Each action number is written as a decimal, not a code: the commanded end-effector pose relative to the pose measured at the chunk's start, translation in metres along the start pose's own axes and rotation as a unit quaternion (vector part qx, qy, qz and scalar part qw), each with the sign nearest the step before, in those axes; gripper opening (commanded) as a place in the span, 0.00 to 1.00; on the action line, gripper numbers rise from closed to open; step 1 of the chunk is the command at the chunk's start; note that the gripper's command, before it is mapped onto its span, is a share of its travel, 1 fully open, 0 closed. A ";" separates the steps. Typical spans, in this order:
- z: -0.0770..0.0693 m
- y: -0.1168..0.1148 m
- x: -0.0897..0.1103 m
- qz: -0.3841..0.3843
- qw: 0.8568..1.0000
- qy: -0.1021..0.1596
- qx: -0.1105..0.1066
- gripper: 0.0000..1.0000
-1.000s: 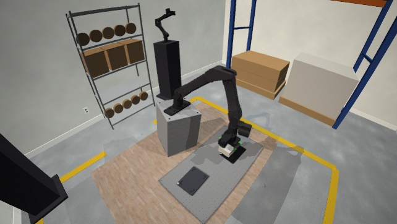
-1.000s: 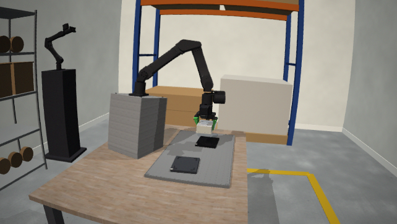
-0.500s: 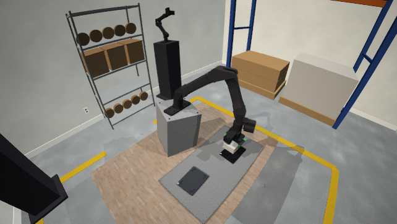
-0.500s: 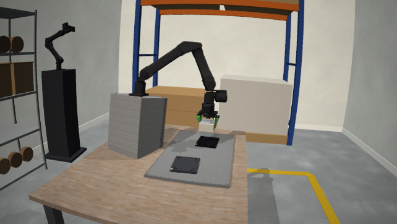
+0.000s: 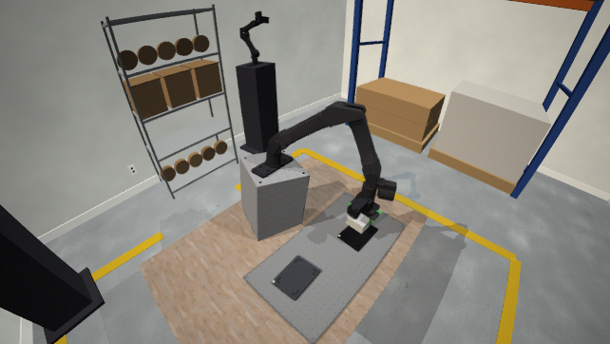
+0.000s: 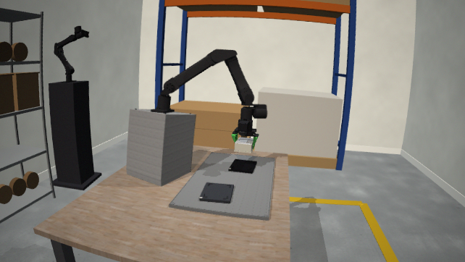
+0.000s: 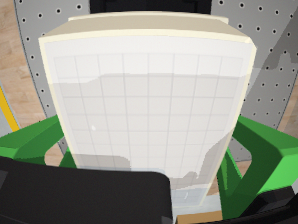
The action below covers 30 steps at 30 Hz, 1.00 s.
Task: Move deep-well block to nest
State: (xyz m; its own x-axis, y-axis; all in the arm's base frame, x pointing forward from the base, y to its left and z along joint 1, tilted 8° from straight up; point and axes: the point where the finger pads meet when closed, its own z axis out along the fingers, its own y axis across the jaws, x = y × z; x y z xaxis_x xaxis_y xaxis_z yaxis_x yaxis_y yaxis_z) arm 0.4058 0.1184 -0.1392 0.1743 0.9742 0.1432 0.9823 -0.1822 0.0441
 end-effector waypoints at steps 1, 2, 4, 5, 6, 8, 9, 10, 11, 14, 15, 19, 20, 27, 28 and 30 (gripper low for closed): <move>-0.004 0.002 -0.001 0.001 1.000 -0.002 -0.003 0.00; -0.004 0.002 -0.001 0.001 1.000 -0.002 -0.003 0.00; -0.004 0.002 -0.001 0.001 1.000 -0.002 -0.003 0.00; -0.004 0.002 -0.001 0.001 1.000 -0.002 -0.003 0.00; -0.004 0.002 -0.001 0.001 1.000 -0.002 -0.003 0.00; -0.004 0.002 -0.001 0.001 1.000 -0.002 -0.003 0.00; -0.004 0.002 -0.001 0.001 1.000 -0.002 -0.003 0.00; -0.004 0.002 -0.001 0.001 1.000 -0.002 -0.003 0.00; -0.004 0.002 -0.001 0.001 1.000 -0.002 -0.003 0.00; -0.004 0.002 -0.001 0.001 1.000 -0.002 -0.003 0.00; -0.004 0.002 -0.001 0.001 1.000 -0.002 -0.003 0.00; -0.004 0.002 -0.002 0.001 1.000 -0.002 -0.003 0.00; -0.004 0.002 -0.002 0.001 1.000 -0.002 -0.003 0.00; -0.003 0.002 -0.002 0.001 1.000 -0.002 -0.003 0.00; -0.001 0.002 -0.002 0.001 1.000 -0.002 -0.003 0.00; 0.002 0.002 -0.002 0.001 1.000 -0.002 -0.003 0.00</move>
State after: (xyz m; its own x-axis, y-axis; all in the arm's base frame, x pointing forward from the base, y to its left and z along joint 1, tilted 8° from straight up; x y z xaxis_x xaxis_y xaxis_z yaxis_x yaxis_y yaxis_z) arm 0.4035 0.1167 -0.1432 0.1763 0.9744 0.1395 0.9824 -0.1831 0.0369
